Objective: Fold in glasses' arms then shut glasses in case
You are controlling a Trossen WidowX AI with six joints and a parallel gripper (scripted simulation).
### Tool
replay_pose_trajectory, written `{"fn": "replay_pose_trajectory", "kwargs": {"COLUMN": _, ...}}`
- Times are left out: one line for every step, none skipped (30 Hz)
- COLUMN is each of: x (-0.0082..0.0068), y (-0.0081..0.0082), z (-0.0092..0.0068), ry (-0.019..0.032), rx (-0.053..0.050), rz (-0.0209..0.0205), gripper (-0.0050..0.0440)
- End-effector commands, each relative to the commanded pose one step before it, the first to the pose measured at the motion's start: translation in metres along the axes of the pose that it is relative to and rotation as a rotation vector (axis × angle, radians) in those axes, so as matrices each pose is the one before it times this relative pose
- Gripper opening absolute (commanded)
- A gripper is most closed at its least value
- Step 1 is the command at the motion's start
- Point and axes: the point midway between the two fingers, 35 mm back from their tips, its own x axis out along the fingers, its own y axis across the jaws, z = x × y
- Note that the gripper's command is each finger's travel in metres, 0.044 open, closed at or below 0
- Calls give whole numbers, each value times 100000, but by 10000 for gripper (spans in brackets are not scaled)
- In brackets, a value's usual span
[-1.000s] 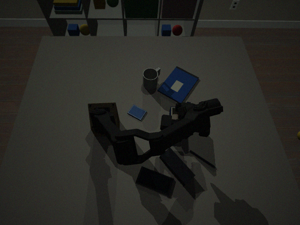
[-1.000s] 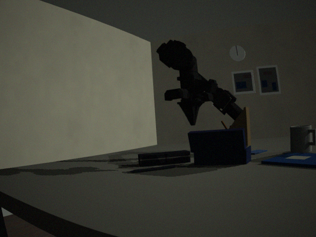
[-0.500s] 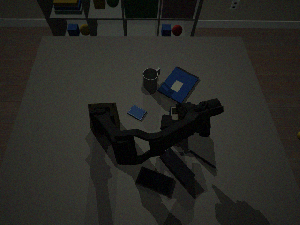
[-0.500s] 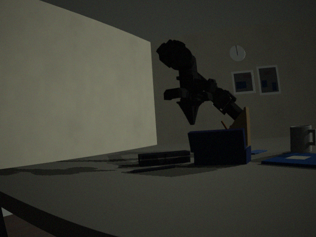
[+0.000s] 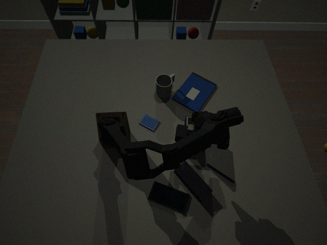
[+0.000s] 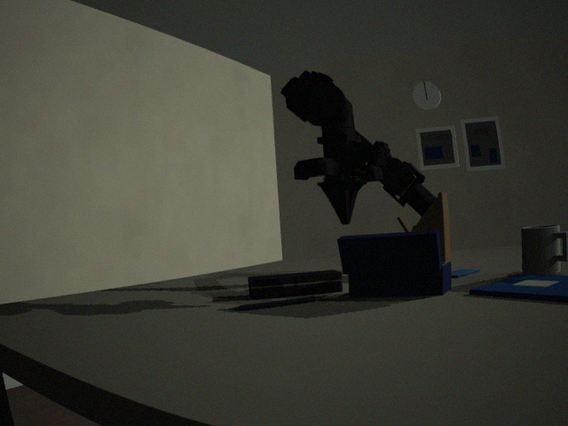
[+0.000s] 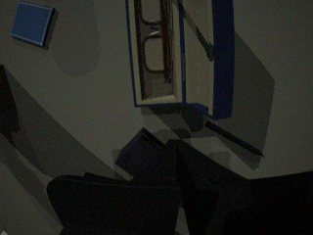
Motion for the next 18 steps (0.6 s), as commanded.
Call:
{"fn": "replay_pose_trajectory", "kwargs": {"x": -60, "y": -159, "z": 473, "ry": -382, "rx": 5557, "rz": -240, "gripper": 0}}
{"fn": "replay_pose_trajectory", "kwargs": {"x": -34, "y": -67, "z": 257, "ry": -205, "rx": 3474, "rz": -133, "gripper": 0}}
{"fn": "replay_pose_trajectory", "kwargs": {"x": -33, "y": -57, "z": 260, "ry": -209, "rx": 3475, "rz": -125, "gripper": 0}}
{"fn": "replay_pose_trajectory", "kwargs": {"x": -33, "y": -46, "z": 263, "ry": -213, "rx": 3475, "rz": -117, "gripper": 0}}
{"fn": "replay_pose_trajectory", "kwargs": {"x": -32, "y": -34, "z": 265, "ry": -216, "rx": 3475, "rz": -108, "gripper": 0}}
{"fn": "replay_pose_trajectory", "kwargs": {"x": -31, "y": -23, "z": 267, "ry": -220, "rx": 3475, "rz": -99, "gripper": 0}}
{"fn": "replay_pose_trajectory", "kwargs": {"x": -31, "y": -12, "z": 268, "ry": -222, "rx": 3475, "rz": -90, "gripper": 0}}
{"fn": "replay_pose_trajectory", "kwargs": {"x": -30, "y": 0, "z": 269, "ry": -225, "rx": 3475, "rz": -82, "gripper": 0}}
{"fn": "replay_pose_trajectory", "kwargs": {"x": -30, "y": 11, "z": 269, "ry": -227, "rx": 3475, "rz": -73, "gripper": 0}}
{"fn": "replay_pose_trajectory", "kwargs": {"x": -29, "y": 22, "z": 269, "ry": -229, "rx": 3475, "rz": -64, "gripper": 0}}
{"fn": "replay_pose_trajectory", "kwargs": {"x": -28, "y": 34, "z": 268, "ry": -230, "rx": 3475, "rz": -55, "gripper": 0}}
{"fn": "replay_pose_trajectory", "kwargs": {"x": 0, "y": 0, "z": 0, "ry": 0, "rx": 0, "rz": 0, "gripper": 0}}
{"fn": "replay_pose_trajectory", "kwargs": {"x": 0, "y": 0, "z": 0, "ry": 0, "rx": 0, "rz": 0, "gripper": 0}}
{"fn": "replay_pose_trajectory", "kwargs": {"x": -28, "y": 45, "z": 267, "ry": -231, "rx": 3475, "rz": -46, "gripper": 0}}
{"fn": "replay_pose_trajectory", "kwargs": {"x": -27, "y": 57, "z": 265, "ry": -232, "rx": 3475, "rz": -37, "gripper": 0}}
{"fn": "replay_pose_trajectory", "kwargs": {"x": -27, "y": 68, "z": 263, "ry": -232, "rx": 3475, "rz": -28, "gripper": 0}}
{"fn": "replay_pose_trajectory", "kwargs": {"x": -26, "y": 79, "z": 260, "ry": -232, "rx": 3475, "rz": -19, "gripper": 0}}
{"fn": "replay_pose_trajectory", "kwargs": {"x": -25, "y": 91, "z": 257, "ry": -232, "rx": 3475, "rz": -10, "gripper": 0}}
